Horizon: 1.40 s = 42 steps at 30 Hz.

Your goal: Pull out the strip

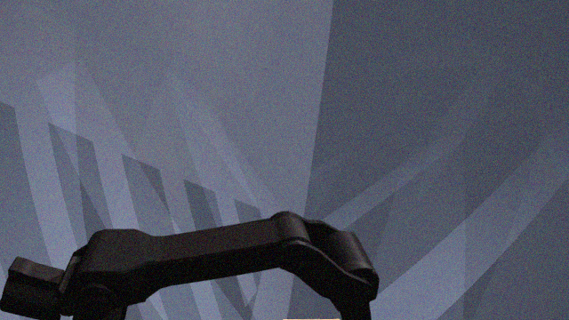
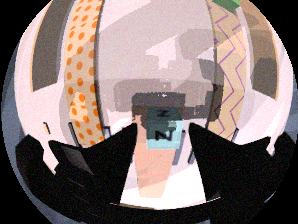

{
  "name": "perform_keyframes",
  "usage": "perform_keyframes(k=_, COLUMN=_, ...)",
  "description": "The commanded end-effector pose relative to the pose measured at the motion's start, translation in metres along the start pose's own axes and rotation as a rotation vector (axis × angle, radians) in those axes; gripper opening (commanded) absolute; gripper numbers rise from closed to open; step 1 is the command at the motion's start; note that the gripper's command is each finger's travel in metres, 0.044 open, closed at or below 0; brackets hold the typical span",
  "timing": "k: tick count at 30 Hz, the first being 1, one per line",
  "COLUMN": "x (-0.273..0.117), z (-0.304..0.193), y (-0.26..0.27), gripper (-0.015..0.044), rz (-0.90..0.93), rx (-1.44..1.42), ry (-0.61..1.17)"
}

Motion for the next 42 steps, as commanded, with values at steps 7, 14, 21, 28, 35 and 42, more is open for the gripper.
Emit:
perform_keyframes(k=7, x=0.009, z=0.0, y=0.001, gripper=0.0224, rz=0.002, rx=0.0, ry=0.001)
perform_keyframes(k=14, x=0.009, z=0.0, y=0.001, gripper=0.0118, rz=0.002, rx=0.0, ry=0.001)
perform_keyframes(k=21, x=0.006, z=-0.003, y=0.002, gripper=0.0, rz=0.002, rx=0.0, ry=0.001)
perform_keyframes(k=28, x=-0.014, z=-0.026, y=0.014, gripper=0.0, rz=0.001, rx=0.005, ry=0.001)
perform_keyframes(k=35, x=-0.032, z=-0.05, y=0.029, gripper=0.0, rz=0.003, rx=0.009, ry=0.001)
perform_keyframes(k=42, x=-0.034, z=-0.06, y=0.035, gripper=0.0, rz=0.003, rx=0.01, ry=0.001)
Point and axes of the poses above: the point midway between the two fingers, 35 mm back from their tips, its own x axis out along the fingers, its own y axis across the jaws, z = x × y, the point moved 5 cm from there along -x, back along the fingers, and after that the axes turned 15 degrees about -x, right-handed, at the moved point
